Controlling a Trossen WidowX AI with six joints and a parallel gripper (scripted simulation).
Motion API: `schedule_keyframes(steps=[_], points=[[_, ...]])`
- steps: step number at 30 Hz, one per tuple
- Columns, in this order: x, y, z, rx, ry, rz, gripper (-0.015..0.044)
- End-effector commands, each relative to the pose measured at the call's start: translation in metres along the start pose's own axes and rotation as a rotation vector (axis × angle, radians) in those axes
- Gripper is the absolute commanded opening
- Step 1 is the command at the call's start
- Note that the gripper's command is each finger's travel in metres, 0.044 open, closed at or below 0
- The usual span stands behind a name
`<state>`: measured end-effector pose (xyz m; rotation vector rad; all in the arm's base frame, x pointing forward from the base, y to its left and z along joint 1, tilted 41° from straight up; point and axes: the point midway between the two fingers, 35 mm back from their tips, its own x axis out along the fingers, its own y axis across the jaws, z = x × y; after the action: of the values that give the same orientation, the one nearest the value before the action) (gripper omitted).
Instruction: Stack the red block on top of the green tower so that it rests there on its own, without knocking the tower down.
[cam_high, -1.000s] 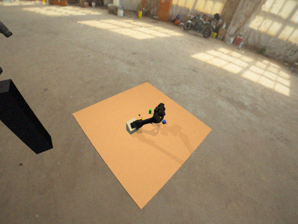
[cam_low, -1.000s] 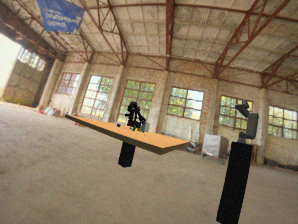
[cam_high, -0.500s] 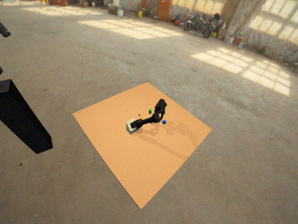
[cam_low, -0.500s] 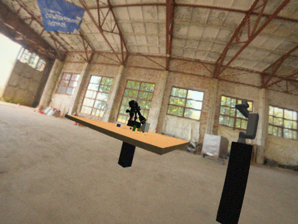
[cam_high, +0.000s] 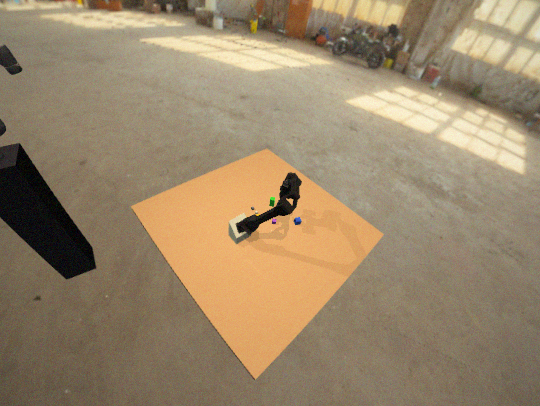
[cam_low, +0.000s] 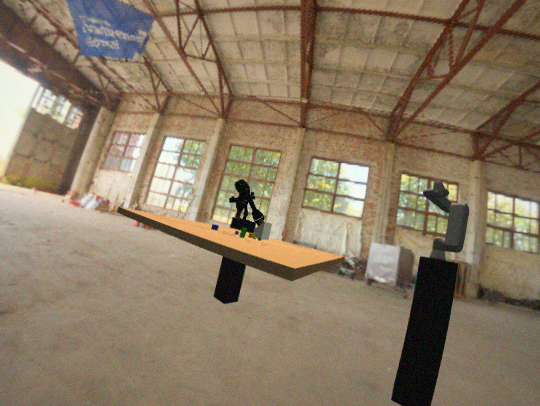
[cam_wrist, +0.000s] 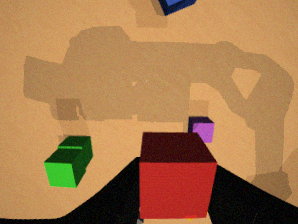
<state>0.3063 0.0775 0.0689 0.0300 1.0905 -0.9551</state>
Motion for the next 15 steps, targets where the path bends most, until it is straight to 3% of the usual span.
schedule_keyframes(steps=[1,15], points=[[-0.001,0.017,-0.006,0.001,0.004,0.002,0.0],[0.0,0.077,-0.037,0.004,0.004,0.004,0.0]])
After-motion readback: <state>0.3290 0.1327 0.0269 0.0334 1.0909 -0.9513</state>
